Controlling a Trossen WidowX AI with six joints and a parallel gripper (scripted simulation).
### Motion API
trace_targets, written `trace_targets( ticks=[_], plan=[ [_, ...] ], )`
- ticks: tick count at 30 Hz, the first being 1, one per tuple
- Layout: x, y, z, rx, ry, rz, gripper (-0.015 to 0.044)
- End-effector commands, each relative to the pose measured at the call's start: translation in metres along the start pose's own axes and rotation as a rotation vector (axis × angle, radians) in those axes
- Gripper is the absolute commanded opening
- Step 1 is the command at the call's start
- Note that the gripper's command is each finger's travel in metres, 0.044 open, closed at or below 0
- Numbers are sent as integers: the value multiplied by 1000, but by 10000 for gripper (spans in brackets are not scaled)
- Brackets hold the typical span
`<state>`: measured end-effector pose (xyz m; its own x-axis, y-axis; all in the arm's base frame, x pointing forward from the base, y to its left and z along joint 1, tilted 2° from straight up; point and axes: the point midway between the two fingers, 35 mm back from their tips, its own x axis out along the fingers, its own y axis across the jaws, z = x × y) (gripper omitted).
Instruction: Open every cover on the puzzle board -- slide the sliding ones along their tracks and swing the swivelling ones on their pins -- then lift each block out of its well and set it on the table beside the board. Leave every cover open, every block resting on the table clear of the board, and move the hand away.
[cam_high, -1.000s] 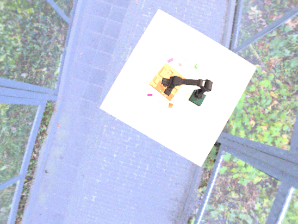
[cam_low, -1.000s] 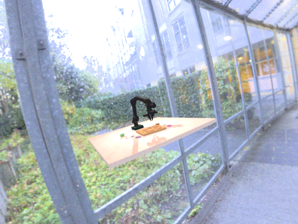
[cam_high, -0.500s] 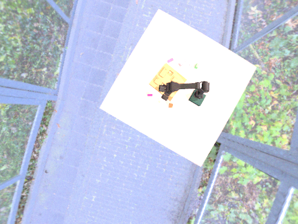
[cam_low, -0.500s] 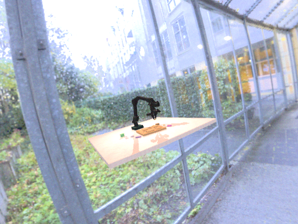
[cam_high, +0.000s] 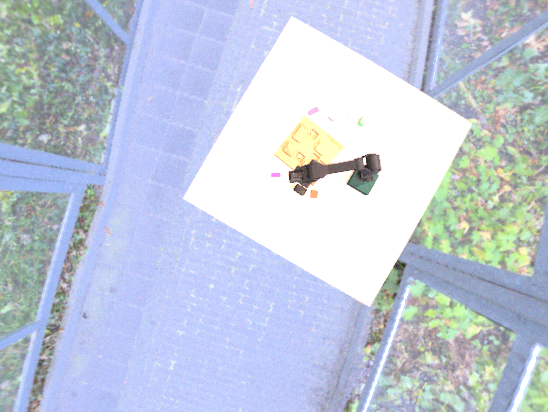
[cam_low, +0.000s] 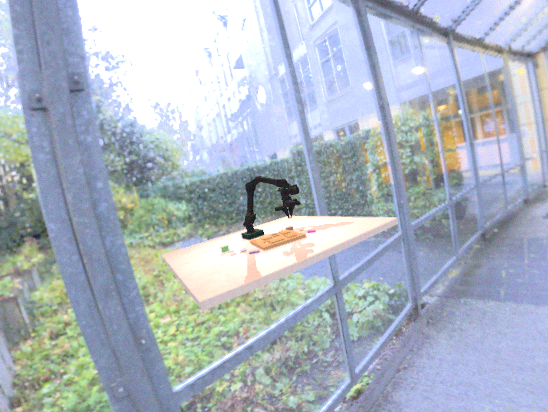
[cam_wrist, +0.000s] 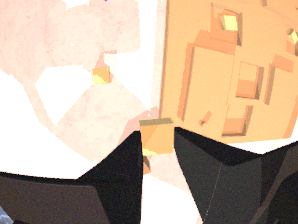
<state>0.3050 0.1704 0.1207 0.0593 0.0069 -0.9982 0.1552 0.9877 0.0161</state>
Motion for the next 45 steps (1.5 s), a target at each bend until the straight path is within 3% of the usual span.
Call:
trace_targets(
  ticks=[1,14,45],
  plan=[
    [3,16,-6,1,3,-7,80],
    [4,59,-28,1,5,-3,80],
    [51,63,-26,1,5,-3,80]
  ],
)
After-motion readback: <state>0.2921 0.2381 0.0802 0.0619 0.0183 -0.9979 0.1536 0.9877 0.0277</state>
